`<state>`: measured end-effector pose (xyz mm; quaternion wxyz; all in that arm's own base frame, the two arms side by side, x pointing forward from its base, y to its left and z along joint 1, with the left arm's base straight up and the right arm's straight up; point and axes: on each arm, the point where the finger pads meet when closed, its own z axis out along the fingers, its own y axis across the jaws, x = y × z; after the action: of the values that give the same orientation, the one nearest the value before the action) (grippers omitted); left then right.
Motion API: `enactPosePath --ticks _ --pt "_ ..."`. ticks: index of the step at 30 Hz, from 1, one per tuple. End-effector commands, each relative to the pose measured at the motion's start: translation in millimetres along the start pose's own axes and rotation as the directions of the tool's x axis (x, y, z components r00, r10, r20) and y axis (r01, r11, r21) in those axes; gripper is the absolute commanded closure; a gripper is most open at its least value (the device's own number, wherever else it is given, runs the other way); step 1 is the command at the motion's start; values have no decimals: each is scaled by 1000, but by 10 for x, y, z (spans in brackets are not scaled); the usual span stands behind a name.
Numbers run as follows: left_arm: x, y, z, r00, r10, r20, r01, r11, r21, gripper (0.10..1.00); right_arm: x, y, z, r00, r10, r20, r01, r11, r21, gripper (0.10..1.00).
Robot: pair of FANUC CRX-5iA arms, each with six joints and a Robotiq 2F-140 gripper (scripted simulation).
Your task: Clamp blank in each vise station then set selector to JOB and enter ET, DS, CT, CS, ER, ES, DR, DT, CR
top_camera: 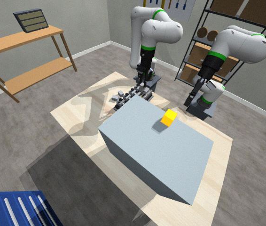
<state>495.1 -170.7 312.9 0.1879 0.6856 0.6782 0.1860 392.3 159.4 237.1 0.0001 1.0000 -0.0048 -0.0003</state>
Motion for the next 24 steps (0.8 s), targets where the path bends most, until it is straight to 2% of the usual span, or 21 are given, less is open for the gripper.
enactPosePath --ticks 1,3,18,24 --pt "-2 7 -7 1000 0 1 0 1000 -2 98 4 -1 69 1000 0 -2 0 1000 0 999" --pt "-2 7 -7 1000 0 1 0 1000 -2 98 4 -1 69 1000 0 -2 0 1000 0 999" --pt "-2 7 -7 1000 0 1 0 1000 -2 98 9 -5 569 1000 0 -2 0 1000 0 999" --pt "-2 7 -7 1000 0 1 0 1000 -2 98 9 -5 640 1000 0 -2 0 1000 0 999"
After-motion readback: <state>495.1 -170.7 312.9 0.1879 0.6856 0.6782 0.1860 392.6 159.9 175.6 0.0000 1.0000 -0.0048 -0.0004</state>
